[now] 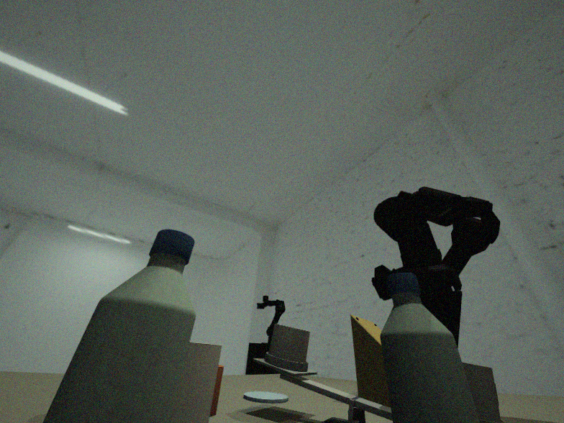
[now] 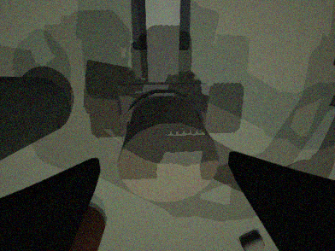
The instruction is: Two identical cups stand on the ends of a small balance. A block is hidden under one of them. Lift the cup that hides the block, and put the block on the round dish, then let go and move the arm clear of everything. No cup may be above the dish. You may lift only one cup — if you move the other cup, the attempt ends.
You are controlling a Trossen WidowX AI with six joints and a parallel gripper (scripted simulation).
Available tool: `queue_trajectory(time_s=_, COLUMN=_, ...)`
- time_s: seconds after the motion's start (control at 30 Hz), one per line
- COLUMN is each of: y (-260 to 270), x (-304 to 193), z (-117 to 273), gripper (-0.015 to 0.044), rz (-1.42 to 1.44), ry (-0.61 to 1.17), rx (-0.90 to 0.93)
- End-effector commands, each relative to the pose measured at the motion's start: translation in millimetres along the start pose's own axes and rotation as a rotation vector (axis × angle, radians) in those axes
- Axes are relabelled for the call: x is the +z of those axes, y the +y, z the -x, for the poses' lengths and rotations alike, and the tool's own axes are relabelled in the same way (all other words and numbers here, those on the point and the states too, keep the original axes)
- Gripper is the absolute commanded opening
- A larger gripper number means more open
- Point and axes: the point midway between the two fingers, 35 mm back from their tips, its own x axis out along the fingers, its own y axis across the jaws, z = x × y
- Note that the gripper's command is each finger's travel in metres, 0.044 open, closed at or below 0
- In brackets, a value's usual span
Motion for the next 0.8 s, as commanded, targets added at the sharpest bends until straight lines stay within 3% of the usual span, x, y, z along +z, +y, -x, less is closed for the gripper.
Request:
queue_trajectory(time_s=0.0, y=-0.8, x=-0.2, z=-7.6, gripper=0.0440, rz=-0.004, ry=0.001, rx=-0.005)
queue_trajectory(time_s=0.77, y=-2.3, x=-1.5, z=-44.3, gripper=0.0440, rz=-0.003, ry=0.006, rx=-0.004)
